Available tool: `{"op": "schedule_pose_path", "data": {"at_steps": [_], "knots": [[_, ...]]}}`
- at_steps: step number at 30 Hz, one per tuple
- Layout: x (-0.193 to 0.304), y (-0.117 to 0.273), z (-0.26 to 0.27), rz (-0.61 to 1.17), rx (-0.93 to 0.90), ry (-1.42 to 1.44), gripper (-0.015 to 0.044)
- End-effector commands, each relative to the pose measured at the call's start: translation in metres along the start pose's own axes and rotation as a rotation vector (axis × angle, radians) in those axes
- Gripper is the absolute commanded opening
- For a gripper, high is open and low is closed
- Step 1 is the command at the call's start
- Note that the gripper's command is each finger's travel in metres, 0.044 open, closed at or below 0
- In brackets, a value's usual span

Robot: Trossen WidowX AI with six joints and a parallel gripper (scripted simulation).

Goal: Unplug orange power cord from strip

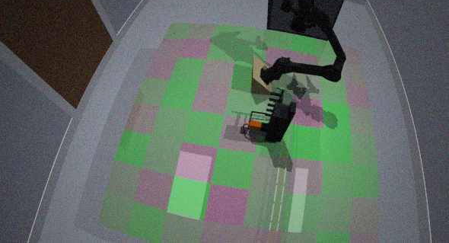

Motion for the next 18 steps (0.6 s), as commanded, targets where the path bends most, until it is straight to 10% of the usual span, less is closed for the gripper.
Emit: {"op": "schedule_pose_path", "data": {"at_steps": [1,9,18], "knots": [[0.0,0.0,-0.001,0.0,0.006,-0.006,0.0374],[-0.005,0.034,-0.084,-0.101,0.337,-0.296,0.0164],[-0.045,0.108,-0.176,-0.454,0.579,-0.551,0.016]]}}
Point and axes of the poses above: the point midway between the two fingers, 35 mm back from their tips, its own y axis back along the fingers, its own z axis across the jaws, x = y × z, the point moved 3 cm from there along y, back along the fingers, and after that the axes turned 10 degrees about y, right-handed, at the moved point
